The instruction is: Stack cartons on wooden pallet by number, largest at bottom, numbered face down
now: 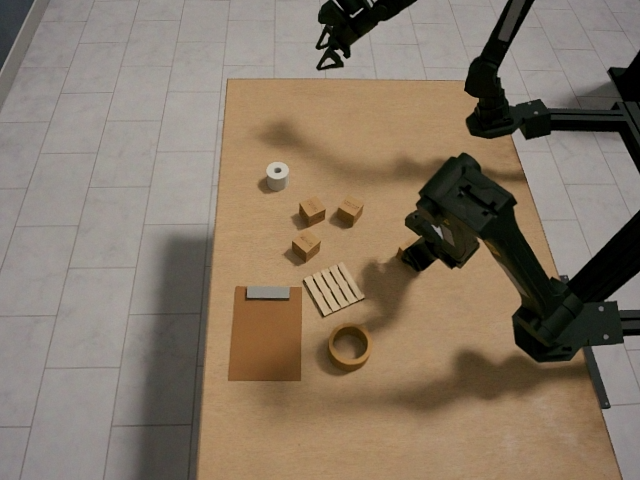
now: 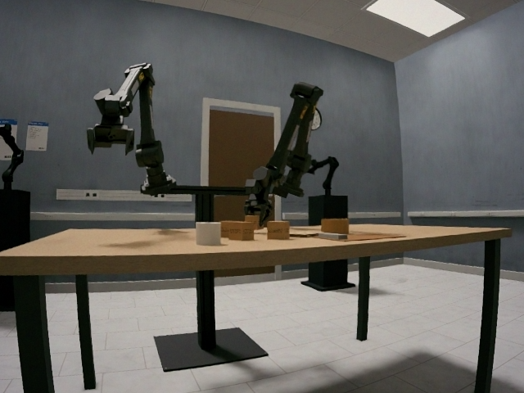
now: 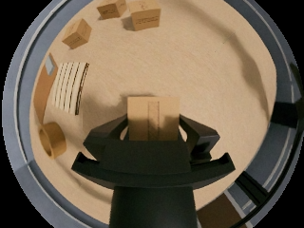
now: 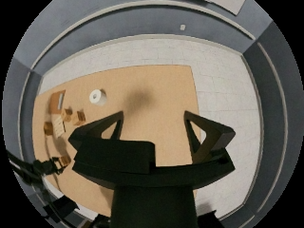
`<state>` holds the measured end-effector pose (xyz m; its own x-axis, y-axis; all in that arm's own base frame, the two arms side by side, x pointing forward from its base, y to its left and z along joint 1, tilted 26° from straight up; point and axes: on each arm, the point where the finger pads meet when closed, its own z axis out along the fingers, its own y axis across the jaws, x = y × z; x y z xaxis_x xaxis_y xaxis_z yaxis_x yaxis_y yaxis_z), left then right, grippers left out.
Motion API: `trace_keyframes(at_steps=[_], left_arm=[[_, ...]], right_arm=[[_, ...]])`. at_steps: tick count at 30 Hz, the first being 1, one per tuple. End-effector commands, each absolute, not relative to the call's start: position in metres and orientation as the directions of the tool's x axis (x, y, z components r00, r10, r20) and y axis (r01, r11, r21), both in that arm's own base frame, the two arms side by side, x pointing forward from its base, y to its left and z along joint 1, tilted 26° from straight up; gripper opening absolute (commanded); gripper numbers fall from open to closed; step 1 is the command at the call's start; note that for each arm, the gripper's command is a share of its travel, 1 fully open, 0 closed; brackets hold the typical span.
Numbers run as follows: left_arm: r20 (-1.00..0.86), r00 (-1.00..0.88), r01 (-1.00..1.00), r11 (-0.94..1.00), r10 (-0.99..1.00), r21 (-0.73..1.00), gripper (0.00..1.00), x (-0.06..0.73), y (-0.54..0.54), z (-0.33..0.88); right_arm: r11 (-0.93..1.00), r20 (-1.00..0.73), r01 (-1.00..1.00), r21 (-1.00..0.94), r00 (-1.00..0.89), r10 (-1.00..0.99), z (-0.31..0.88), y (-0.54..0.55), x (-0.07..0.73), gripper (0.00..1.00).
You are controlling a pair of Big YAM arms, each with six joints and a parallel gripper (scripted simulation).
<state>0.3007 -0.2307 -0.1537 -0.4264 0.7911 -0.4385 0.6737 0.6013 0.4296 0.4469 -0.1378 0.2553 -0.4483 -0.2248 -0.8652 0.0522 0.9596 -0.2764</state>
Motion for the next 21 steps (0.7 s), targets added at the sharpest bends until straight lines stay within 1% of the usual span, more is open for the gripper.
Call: trace_keyframes(at_steps=[1, 21], left_arm=[[-0.448, -0.418, 0.670, 0.601, 0.790, 0.435, 0.50, 0.3078, -0.2304, -0.1558], [-0.451, -0.417, 0.669, 0.602, 0.789, 0.436, 0.50, 0.3092, -0.2267, -0.1637]], right_arm=[[0.956, -0.870, 0.051, -0.290, -0.431, -0.241, 0.2679, -0.1381, 0.4530, 1.00], [0.956, -0.870, 0.051, -0.290, -0.431, -0.241, 0.2679, -0.1381, 0.4530, 1.00]])
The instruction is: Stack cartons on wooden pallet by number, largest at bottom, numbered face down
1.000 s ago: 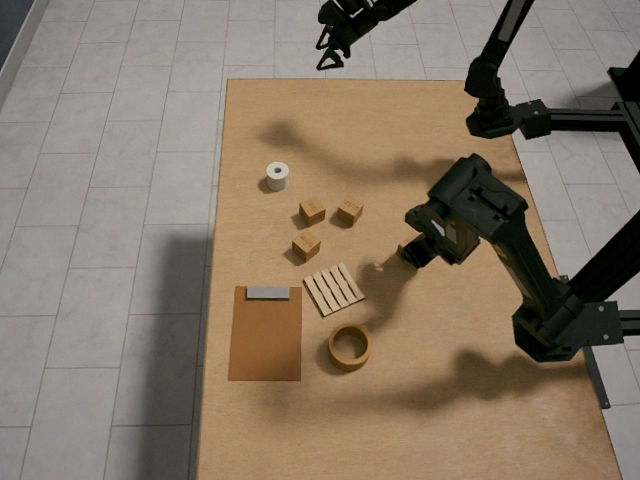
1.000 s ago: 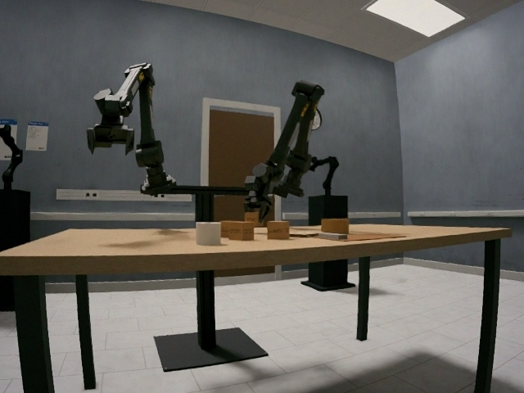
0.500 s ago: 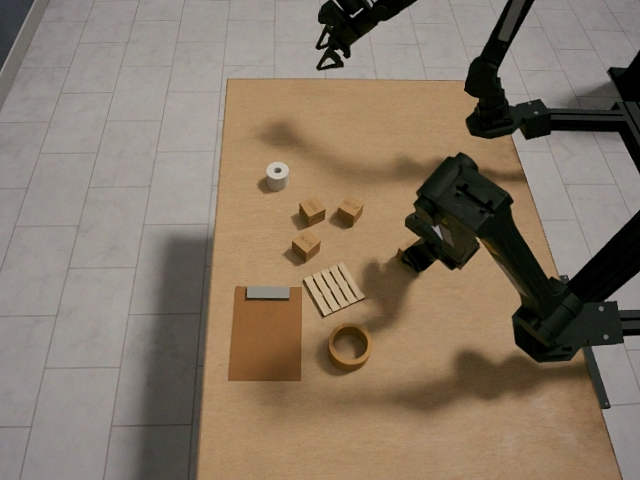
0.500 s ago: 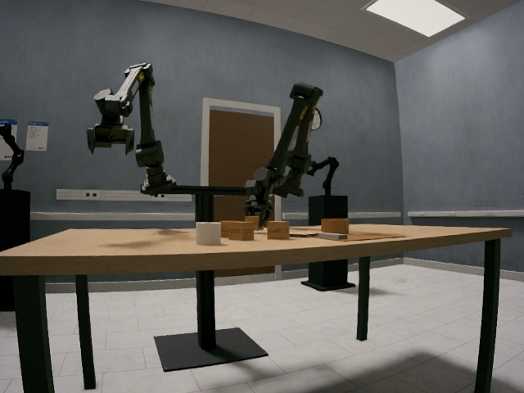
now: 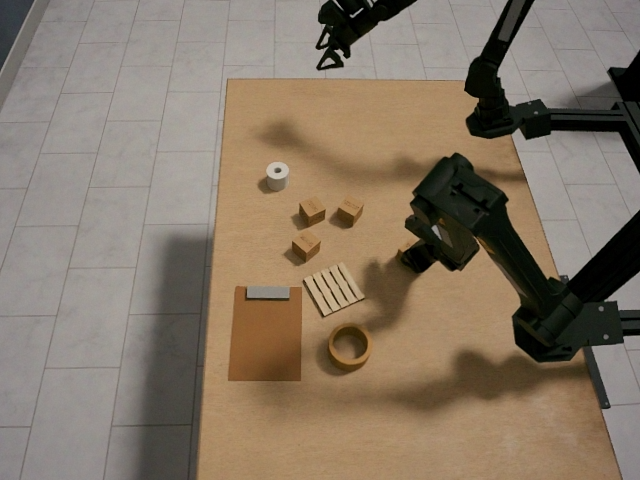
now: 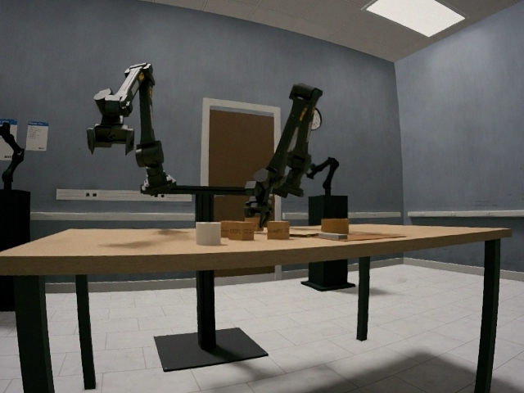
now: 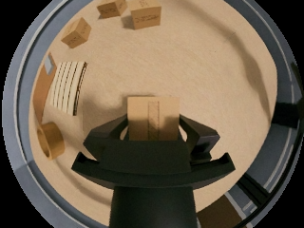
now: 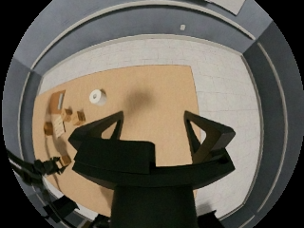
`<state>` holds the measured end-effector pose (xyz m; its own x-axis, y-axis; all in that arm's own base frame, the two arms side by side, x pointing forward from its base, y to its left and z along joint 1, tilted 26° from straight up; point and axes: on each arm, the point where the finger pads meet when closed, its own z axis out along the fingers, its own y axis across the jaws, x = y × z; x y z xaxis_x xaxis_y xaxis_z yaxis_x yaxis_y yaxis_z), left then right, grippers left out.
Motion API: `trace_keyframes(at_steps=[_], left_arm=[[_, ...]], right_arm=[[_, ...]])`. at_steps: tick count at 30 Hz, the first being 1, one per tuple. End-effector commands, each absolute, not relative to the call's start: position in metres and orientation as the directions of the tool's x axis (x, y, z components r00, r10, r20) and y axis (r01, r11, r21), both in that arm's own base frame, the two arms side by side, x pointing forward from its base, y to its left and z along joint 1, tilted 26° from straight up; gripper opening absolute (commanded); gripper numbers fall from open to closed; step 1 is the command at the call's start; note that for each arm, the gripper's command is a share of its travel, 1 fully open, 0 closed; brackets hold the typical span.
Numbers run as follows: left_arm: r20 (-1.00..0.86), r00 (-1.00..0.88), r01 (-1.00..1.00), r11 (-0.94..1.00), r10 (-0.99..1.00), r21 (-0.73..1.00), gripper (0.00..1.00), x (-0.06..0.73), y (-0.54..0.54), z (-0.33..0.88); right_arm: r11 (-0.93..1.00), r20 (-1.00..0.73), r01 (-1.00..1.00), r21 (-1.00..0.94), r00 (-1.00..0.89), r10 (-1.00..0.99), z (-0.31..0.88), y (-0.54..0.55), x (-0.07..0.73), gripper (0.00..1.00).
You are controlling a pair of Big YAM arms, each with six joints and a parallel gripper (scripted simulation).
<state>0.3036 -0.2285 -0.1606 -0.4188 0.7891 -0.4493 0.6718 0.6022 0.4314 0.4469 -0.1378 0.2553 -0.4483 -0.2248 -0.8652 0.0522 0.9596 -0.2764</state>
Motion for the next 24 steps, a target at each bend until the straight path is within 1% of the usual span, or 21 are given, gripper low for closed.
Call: trace_keyframes(at_steps=[1, 19, 20, 21, 22, 24], left_arm=[[-0.451, -0.417, 0.669, 0.602, 0.789, 0.435, 0.50, 0.3095, -0.2264, -0.1646], [-0.458, -0.412, 0.668, 0.603, 0.788, 0.436, 0.50, 0.3124, -0.2277, -0.1654], [-0.458, -0.412, 0.668, 0.603, 0.788, 0.436, 0.62, 0.3123, -0.2276, -0.1654], [-0.455, -0.413, 0.672, 0.601, 0.789, 0.433, 0.66, 0.3079, -0.2292, -0.1650], [-0.458, -0.410, 0.670, 0.601, 0.789, 0.436, 0.78, 0.3101, -0.2273, -0.1601], [-0.449, -0.415, 0.676, 0.599, 0.791, 0.430, 0.79, 0.3037, -0.2262, -0.1596]], right_arm=[[0.956, -0.870, 0.051, -0.290, -0.431, -0.241, 0.2679, -0.1381, 0.4530, 1.00], [0.956, -0.870, 0.051, -0.290, -0.431, -0.241, 0.2679, -0.1381, 0.4530, 1.00], [0.956, -0.870, 0.051, -0.290, -0.431, -0.241, 0.2679, -0.1381, 0.4530, 1.00], [0.956, -0.870, 0.051, -0.290, -0.431, -0.241, 0.2679, -0.1381, 0.4530, 1.00], [0.956, -0.870, 0.051, -0.290, -0.431, -0.241, 0.2679, -0.1381, 0.4530, 1.00], [0.956, -0.870, 0.051, -0.290, -0.431, -0.241, 0.2679, -0.1381, 0.4530, 1.00]])
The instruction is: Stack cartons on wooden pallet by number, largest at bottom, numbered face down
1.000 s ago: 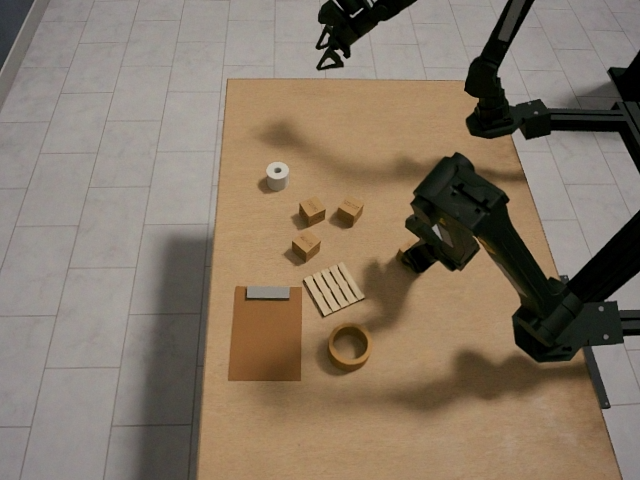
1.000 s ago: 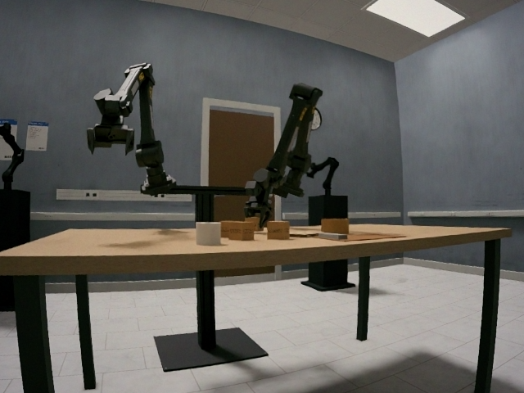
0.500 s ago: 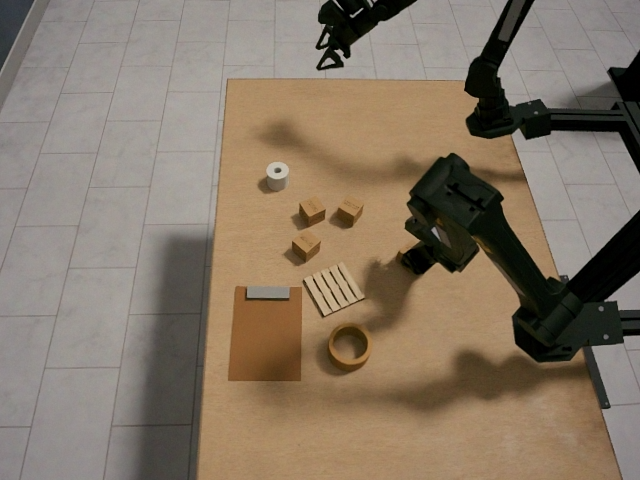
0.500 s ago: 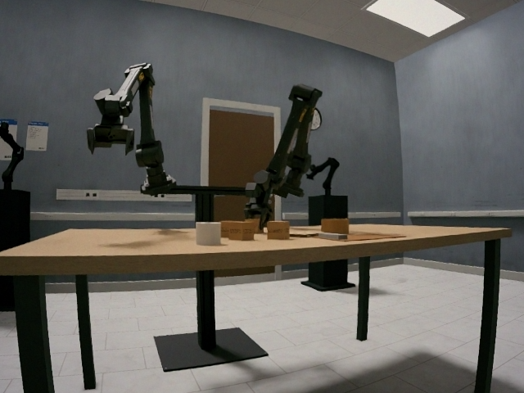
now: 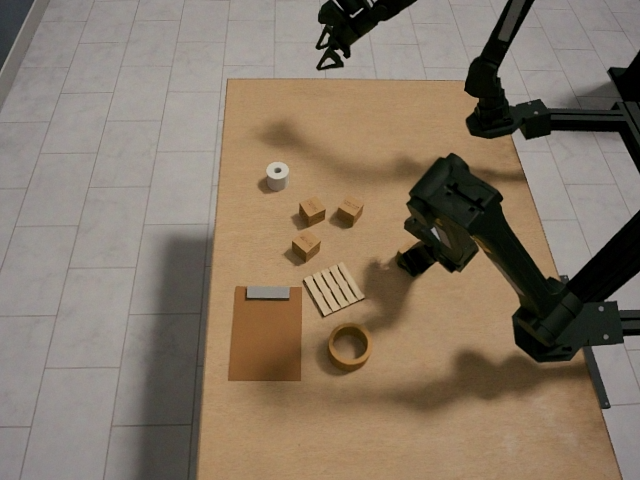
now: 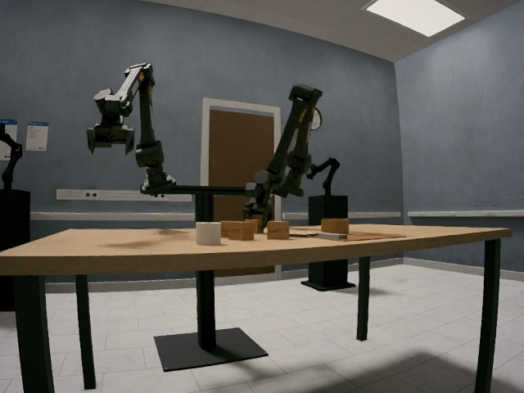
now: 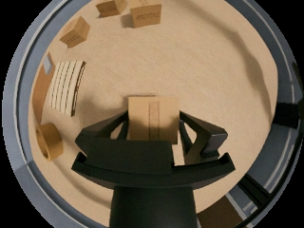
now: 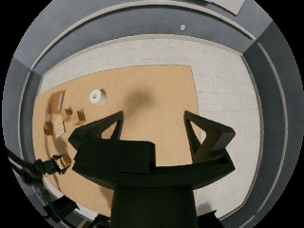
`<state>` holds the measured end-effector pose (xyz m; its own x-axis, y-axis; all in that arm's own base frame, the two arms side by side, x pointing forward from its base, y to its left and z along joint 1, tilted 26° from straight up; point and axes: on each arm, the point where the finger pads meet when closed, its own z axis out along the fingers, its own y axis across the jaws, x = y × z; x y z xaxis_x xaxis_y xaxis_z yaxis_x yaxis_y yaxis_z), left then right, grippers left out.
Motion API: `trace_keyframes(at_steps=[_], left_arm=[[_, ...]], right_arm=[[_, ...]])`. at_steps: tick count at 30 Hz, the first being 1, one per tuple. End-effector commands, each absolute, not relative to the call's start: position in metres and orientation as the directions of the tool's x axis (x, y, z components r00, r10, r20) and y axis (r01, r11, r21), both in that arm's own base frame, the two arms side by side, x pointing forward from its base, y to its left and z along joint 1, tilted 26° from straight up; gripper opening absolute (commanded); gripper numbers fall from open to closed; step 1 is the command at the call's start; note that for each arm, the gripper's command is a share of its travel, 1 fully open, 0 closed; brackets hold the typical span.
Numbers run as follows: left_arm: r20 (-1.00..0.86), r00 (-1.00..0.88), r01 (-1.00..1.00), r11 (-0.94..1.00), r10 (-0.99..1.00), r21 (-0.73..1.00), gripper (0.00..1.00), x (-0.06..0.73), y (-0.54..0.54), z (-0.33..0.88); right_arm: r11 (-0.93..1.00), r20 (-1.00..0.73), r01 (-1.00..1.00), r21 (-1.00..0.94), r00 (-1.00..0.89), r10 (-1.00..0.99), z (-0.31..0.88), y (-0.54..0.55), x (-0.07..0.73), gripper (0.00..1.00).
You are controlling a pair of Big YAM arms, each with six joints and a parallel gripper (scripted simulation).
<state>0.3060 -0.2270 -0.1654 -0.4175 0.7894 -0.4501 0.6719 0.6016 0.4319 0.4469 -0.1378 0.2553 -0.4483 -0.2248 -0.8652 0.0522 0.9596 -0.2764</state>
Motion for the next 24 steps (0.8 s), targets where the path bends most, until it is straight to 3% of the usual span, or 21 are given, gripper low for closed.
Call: trace_keyframes(at_steps=[1, 16, 18, 24], left_arm=[[-0.447, -0.416, 0.677, 0.598, 0.792, 0.430, 0.79, 0.302, -0.225, -0.159], [-0.439, -0.417, 0.683, 0.593, 0.796, 0.428, 0.79, 0.282, -0.219, -0.145], [-0.438, -0.417, 0.683, 0.592, 0.797, 0.428, 1.00, 0.279, -0.218, -0.143], [-0.438, -0.417, 0.683, 0.592, 0.797, 0.428, 1.00, 0.267, -0.215, -0.128]], right_arm=[[0.956, -0.870, 0.051, -0.290, -0.431, -0.241, 0.268, -0.138, 0.453, 1.00], [0.956, -0.870, 0.051, -0.290, -0.431, -0.241, 0.268, -0.138, 0.453, 1.00], [0.956, -0.870, 0.051, -0.290, -0.431, -0.241, 0.268, -0.138, 0.453, 1.00], [0.956, -0.870, 0.051, -0.290, -0.431, -0.241, 0.268, -0.138, 0.453, 1.00]])
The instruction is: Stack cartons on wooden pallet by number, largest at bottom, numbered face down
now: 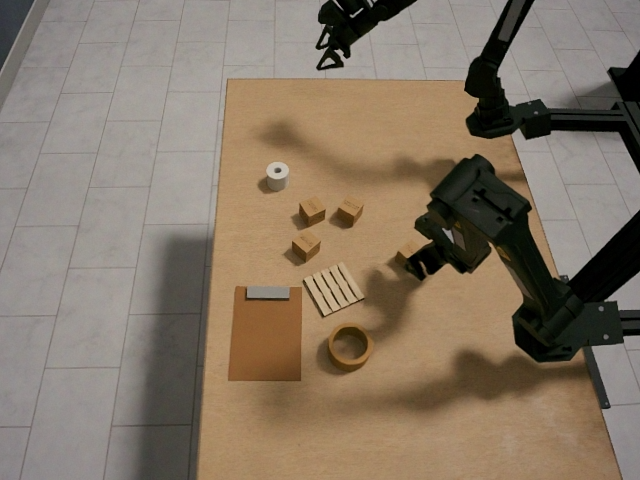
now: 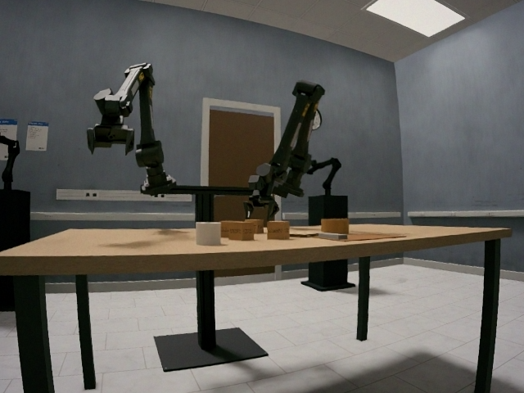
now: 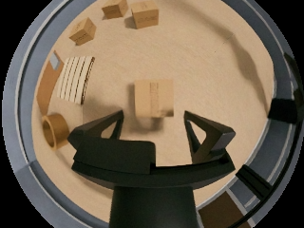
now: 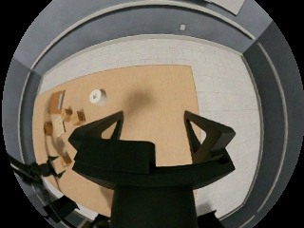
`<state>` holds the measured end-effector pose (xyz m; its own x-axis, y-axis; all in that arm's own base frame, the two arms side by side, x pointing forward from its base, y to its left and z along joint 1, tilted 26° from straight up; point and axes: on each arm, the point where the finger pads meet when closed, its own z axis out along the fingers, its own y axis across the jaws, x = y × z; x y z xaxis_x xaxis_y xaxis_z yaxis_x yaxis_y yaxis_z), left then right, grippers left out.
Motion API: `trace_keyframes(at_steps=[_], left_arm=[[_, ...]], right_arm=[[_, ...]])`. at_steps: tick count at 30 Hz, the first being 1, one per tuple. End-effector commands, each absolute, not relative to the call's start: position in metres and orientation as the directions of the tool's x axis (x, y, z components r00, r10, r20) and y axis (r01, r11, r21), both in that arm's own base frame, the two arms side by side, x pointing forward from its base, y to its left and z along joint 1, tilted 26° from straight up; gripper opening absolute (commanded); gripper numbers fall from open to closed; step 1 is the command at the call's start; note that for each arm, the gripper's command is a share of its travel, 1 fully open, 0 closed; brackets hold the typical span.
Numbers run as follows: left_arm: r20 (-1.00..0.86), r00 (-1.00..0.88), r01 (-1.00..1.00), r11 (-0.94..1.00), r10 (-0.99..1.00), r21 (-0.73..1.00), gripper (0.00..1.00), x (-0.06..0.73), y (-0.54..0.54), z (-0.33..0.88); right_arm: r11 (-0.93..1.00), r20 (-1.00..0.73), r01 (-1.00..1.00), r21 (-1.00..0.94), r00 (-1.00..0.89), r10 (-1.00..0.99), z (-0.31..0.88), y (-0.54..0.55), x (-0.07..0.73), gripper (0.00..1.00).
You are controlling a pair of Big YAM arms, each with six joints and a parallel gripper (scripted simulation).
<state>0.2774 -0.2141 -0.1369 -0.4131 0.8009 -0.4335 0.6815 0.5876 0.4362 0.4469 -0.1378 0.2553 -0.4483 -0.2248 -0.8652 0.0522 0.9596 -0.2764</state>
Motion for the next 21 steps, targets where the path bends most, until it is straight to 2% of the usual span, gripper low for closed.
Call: trace_keyframes(at_steps=[1, 5, 15, 17, 21], left_arm=[[-0.438, -0.417, 0.683, 0.592, 0.797, 0.428, 1.00, 0.261, -0.214, -0.122], [-0.438, -0.416, 0.682, 0.592, 0.797, 0.429, 1.00, 0.244, -0.209, -0.102], [-0.442, -0.429, 0.666, 0.607, 0.788, 0.434, 1.00, 0.258, -0.212, -0.106], [-0.475, -0.430, 0.655, 0.628, 0.768, 0.421, 0.79, 0.262, -0.223, -0.101], [-0.560, -0.433, 0.616, 0.686, 0.706, 0.388, 0.79, 0.285, -0.258, -0.097]], right_arm=[[0.956, -0.870, 0.051, -0.290, -0.431, -0.241, 0.268, -0.138, 0.453, 1.00], [0.956, -0.870, 0.051, -0.290, -0.431, -0.241, 0.268, -0.138, 0.453, 1.00], [0.956, -0.870, 0.051, -0.290, -0.431, -0.241, 0.268, -0.138, 0.453, 1.00], [0.956, -0.870, 0.051, -0.290, -0.431, -0.241, 0.268, -0.138, 0.453, 1.00], [0.956, -0.870, 0.051, -0.290, -0.431, -0.241, 0.268, -0.138, 0.453, 1.00]])
